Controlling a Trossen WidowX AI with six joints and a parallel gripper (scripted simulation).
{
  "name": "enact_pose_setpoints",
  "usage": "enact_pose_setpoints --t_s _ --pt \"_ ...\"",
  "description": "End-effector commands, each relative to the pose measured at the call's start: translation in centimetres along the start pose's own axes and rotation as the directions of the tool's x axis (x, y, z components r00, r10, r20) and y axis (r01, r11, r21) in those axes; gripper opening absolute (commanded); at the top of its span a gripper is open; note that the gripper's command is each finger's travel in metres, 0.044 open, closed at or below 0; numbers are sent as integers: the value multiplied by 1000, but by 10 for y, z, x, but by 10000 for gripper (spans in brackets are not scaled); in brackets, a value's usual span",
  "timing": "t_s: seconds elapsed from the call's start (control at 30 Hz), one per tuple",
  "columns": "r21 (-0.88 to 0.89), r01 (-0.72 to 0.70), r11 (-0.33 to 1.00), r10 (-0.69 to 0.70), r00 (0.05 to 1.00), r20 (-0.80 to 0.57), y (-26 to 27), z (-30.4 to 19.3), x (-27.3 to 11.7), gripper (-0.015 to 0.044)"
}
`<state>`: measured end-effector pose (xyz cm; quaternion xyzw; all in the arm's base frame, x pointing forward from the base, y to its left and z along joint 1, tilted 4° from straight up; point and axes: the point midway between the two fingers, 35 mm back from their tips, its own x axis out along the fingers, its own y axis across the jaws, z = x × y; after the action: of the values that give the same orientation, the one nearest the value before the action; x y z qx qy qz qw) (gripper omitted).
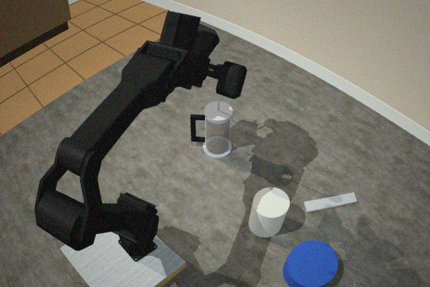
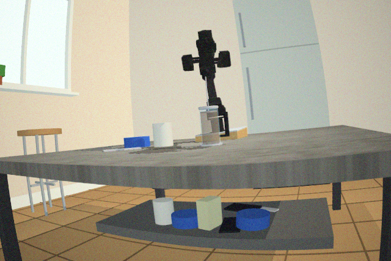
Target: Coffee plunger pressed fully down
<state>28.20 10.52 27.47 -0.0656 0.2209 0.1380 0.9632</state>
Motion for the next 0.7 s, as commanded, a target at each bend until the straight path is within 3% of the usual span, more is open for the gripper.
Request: enact_pose_setpoints --t_s 0.0,0.67 --pt "4 -7 1000 7 1000 0 1 -3 4 440" --pt "3 -9 1000 9 1000 2 2 -3 37 440"
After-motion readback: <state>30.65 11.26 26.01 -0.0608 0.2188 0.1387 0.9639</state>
